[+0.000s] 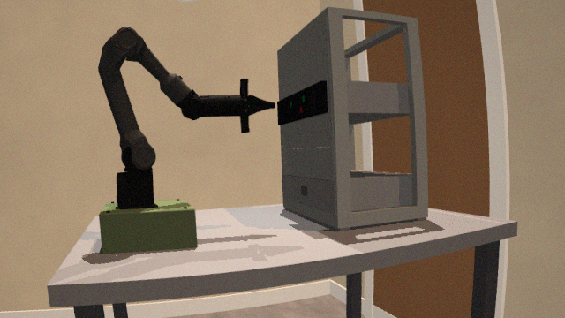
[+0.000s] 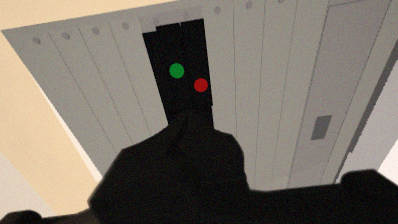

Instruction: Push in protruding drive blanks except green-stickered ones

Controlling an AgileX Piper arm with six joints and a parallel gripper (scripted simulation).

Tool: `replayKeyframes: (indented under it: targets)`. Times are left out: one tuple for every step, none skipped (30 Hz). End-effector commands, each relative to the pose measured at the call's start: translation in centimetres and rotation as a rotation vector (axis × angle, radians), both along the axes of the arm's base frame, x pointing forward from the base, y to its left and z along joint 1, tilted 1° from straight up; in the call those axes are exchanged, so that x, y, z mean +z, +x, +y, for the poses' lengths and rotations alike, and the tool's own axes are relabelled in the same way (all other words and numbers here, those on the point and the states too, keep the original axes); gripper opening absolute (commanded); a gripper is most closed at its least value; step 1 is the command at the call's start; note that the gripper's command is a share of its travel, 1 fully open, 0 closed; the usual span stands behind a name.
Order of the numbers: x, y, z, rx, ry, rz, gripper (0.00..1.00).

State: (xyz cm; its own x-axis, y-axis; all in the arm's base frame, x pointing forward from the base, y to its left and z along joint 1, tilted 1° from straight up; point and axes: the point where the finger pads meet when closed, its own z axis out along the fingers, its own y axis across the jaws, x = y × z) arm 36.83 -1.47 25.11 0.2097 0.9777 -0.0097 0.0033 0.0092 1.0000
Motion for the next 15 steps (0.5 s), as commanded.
replayKeyframes:
  targets:
    - [-0.2,-0.2,-0.8,0.006,0.000,-0.008,0.00]
    - [-0.4,-0.3,-1.2,0.006,0.000,-0.008,0.00]
    - [-0.5,-0.4,-1.6,0.006,0.000,-0.008,0.00]
    - [-0.7,-0.5,-1.9,0.006,0.000,-0.008,0.00]
    - [-0.8,-0.5,-2.1,0.006,0.000,-0.008,0.00]
    - [-0.8,-0.5,-2.1,0.006,0.000,-0.008,0.00]
    - [-0.8,-0.5,-2.1,0.006,0.000,-0.008,0.00]
    - [-0.9,-0.6,-2.4,0.006,0.000,-0.008,0.00]
    - [-1.0,-0.6,-2.6,0.006,0.000,-0.008,0.00]
    - [-1.1,-0.7,-2.8,0.006,0.000,-0.008,0.00]
    - [-1.2,-0.7,-2.9,0.006,0.000,-0.008,0.00]
    - [-1.2,-0.7,-3.0,0.006,0.000,-0.008,0.00]
    - [-1.3,-0.8,-3.1,0.006,0.000,-0.008,0.00]
    - [-1.3,-0.8,-3.1,0.006,0.000,-0.008,0.00]
    - [-1.3,-0.8,-3.2,0.006,0.000,-0.008,0.00]
